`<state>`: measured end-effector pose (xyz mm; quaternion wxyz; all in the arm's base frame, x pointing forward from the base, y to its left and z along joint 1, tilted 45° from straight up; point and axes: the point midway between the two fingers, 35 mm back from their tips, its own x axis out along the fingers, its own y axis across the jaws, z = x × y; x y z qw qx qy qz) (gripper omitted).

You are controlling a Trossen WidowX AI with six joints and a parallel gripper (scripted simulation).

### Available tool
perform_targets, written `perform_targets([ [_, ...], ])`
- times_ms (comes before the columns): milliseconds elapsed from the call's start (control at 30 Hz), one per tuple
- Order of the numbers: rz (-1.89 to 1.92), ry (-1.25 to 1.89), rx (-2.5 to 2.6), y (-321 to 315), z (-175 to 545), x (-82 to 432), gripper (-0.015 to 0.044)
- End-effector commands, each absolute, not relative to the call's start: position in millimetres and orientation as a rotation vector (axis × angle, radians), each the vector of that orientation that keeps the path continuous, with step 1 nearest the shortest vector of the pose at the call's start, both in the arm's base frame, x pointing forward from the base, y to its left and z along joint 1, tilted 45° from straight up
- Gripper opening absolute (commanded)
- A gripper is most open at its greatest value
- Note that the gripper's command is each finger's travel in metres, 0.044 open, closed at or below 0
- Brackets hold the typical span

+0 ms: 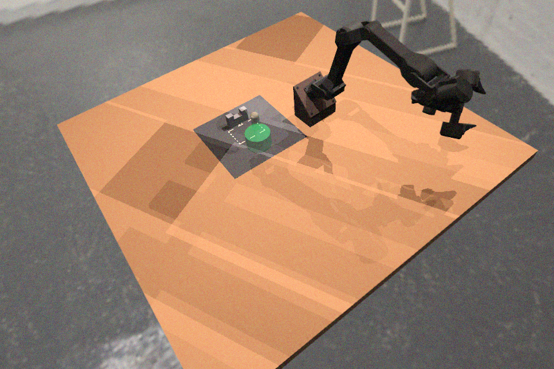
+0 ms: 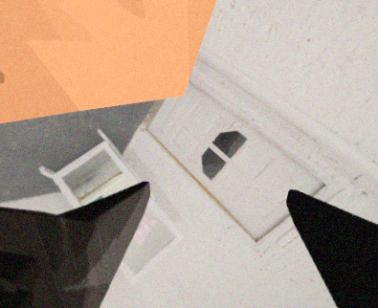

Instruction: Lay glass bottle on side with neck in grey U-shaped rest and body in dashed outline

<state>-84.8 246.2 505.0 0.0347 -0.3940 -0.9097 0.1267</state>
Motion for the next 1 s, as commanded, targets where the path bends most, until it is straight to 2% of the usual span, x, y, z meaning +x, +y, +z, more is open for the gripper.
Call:
perform_targets([
  [0, 0.668, -2.579, -1.445, 279, 471, -31, 0.0440],
  [200, 0.992, -2.167, -1.690, 297, 420, 54, 0.0440],
  [433, 1.261, -1.572, -1.823, 275, 355, 160, 0.0440],
  [700, 1.384, -0.866, -1.754, 198, 279, 255, 0.0440],
  [967, 1.332, -0.228, -1.472, 86, 206, 298, 0.0440],
])
